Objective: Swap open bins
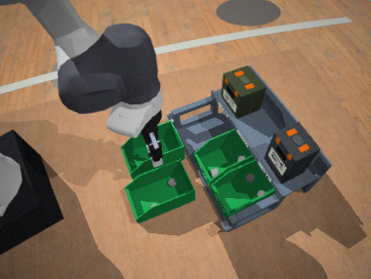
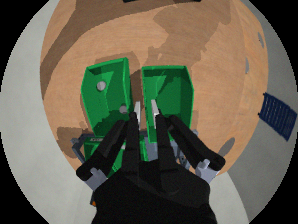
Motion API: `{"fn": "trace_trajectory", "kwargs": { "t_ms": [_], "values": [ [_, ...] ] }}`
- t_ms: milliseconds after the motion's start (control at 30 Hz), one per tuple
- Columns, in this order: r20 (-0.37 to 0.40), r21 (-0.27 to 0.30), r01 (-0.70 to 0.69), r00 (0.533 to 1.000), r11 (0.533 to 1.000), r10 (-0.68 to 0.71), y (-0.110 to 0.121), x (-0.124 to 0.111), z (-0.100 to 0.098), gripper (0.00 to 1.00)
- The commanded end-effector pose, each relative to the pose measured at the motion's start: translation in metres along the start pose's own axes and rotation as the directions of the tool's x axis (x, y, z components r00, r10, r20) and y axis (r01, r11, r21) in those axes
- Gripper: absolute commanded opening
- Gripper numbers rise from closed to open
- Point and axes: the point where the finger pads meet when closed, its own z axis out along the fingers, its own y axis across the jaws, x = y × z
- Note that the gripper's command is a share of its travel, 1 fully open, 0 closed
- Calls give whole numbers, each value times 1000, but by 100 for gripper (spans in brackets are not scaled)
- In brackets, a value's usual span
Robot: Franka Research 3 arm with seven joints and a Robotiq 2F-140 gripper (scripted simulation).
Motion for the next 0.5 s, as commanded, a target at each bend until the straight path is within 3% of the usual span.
{"fn": "trace_trajectory", "kwargs": {
  "t_ms": [0,467],
  "values": [
    [13,-1,10,1000,1000,-10,0,-5,4,15],
    [13,-1,10,1000,1000,-10,0,-5,12,15]
  ]
}}
